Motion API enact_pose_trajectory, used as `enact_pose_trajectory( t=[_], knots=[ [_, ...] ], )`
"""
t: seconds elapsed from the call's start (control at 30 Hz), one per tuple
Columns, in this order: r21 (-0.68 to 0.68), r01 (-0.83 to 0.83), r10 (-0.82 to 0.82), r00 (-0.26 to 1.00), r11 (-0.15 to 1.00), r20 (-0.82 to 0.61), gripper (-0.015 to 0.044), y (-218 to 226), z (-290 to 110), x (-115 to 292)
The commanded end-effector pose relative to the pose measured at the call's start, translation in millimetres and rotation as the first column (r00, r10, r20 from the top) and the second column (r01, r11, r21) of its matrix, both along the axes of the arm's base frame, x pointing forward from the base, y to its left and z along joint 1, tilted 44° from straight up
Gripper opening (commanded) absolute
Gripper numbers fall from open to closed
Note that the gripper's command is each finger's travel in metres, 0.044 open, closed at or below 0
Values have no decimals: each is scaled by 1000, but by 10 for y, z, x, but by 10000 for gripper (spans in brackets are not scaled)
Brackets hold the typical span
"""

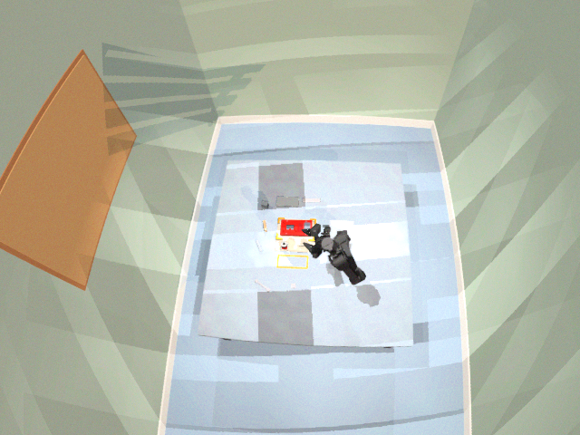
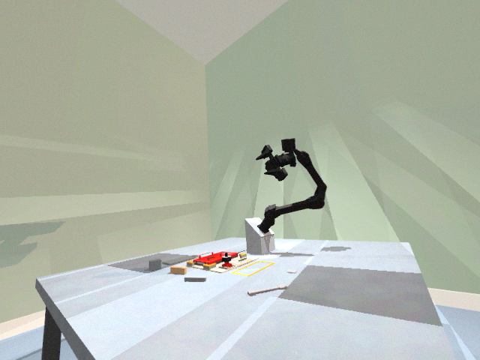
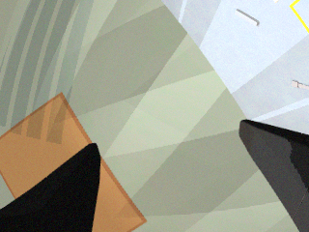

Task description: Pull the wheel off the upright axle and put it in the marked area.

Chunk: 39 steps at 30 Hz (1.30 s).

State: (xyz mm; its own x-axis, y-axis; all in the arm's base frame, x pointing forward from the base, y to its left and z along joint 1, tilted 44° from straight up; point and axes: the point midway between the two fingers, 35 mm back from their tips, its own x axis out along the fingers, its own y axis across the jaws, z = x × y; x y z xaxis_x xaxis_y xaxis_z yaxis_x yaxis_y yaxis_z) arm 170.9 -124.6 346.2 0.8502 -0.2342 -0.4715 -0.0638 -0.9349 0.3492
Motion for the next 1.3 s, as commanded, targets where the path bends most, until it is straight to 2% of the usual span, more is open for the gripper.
enact_pose_trajectory(
  t=[0.0, 0.1, 0.33, 0.57, 0.97, 1.27],
  knots=[
    [-1, -3, 3, 1000, 1000, -2, 374, -2, -3, 4],
    [-12, -46, 46, 999, 999, -27, 300, -36, -53, 73],
    [-20, -227, 223, 967, 974, -123, 300, -145, -305, 388],
    [10, -466, 456, 860, 885, -230, 300, -166, -743, 832],
    [138, -793, 786, 535, 594, -310, 300, 160, -1693, 1513],
    [262, -914, 928, 230, 310, -293, 300, 601, -2539, 1801]
  ],
)
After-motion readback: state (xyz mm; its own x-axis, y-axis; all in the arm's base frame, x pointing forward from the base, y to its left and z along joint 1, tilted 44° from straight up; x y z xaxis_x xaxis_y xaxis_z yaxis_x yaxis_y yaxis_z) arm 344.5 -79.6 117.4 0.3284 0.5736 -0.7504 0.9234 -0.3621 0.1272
